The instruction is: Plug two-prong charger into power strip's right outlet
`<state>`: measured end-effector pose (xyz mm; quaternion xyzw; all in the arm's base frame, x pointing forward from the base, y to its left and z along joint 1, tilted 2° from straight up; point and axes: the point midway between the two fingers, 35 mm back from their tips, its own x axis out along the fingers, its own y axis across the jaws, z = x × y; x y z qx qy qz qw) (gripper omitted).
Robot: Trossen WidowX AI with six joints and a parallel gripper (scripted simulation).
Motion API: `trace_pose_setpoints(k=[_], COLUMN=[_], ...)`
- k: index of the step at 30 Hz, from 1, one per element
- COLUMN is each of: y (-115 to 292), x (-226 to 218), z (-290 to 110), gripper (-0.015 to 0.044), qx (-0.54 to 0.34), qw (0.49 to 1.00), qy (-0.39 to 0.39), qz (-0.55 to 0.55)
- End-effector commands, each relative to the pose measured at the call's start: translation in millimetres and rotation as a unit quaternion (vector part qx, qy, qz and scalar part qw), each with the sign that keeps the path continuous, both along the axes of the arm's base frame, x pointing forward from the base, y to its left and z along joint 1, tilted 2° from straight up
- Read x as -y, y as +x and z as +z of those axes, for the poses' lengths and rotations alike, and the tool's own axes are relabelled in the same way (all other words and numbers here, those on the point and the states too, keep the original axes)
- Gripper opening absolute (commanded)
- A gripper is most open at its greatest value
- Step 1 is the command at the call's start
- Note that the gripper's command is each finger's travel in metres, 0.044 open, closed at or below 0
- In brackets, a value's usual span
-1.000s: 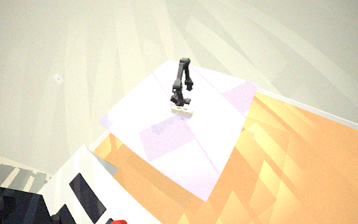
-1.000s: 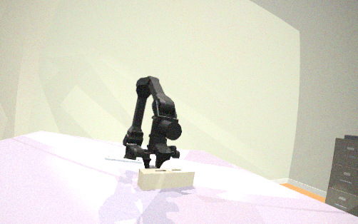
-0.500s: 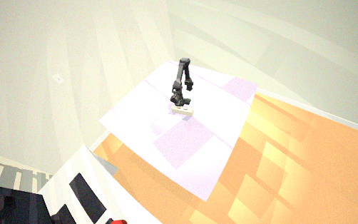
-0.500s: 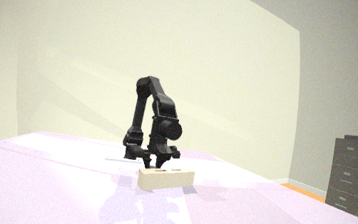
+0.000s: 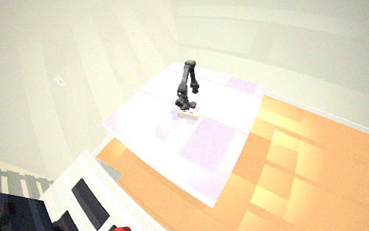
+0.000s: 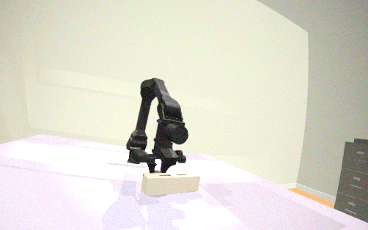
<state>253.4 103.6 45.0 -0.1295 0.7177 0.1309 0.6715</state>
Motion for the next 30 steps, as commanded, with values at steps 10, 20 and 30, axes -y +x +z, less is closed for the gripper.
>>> trace_pose_setpoints(k=[10,20,30], y=[4.2,7.5,11.2], x=[-2.1,-3.4,-4.8], z=[0.7,1.0,1.0], gripper=[0.0,0.0,0.0], qx=[-0.002,-0.002,-0.001], qw=[1.0,1.0,1.0], qy=[0.001,0.001,0.002], qz=[-0.002,-0.002,-0.002])
